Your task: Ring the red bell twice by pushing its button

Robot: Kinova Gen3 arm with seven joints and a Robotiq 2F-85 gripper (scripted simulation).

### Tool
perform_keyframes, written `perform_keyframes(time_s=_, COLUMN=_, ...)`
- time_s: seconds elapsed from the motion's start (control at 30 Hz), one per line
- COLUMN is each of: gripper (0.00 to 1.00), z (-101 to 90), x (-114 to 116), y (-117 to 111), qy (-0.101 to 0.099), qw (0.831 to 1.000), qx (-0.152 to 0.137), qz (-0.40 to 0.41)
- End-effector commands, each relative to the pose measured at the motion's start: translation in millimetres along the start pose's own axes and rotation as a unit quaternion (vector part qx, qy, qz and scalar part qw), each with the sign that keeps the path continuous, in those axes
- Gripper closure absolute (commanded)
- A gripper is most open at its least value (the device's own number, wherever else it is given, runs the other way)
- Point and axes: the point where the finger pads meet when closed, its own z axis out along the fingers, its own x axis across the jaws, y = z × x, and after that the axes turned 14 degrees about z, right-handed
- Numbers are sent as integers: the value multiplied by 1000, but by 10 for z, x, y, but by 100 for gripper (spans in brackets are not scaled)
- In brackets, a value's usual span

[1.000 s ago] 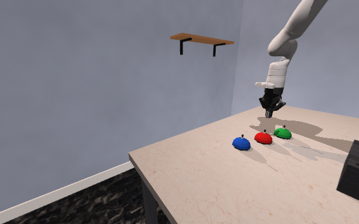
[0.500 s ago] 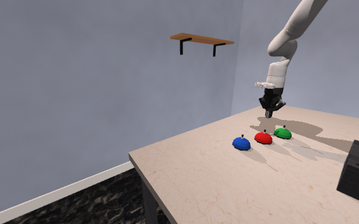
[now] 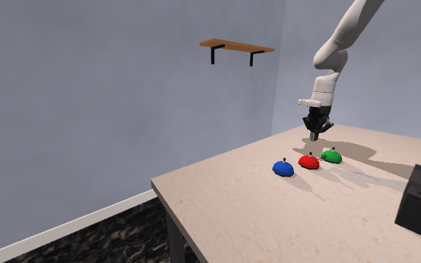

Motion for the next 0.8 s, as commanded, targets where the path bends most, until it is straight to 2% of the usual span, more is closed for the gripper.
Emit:
perform_keyframes(time_s=0.0, gripper=100, z=50, x=-2, y=16, qy=-1, qw=1000, qx=-1, qz=1)
perform_keyframes(time_s=0.77, gripper=100, z=397, x=8, y=8, qy=-1, qw=1000, qx=-1, qz=1)
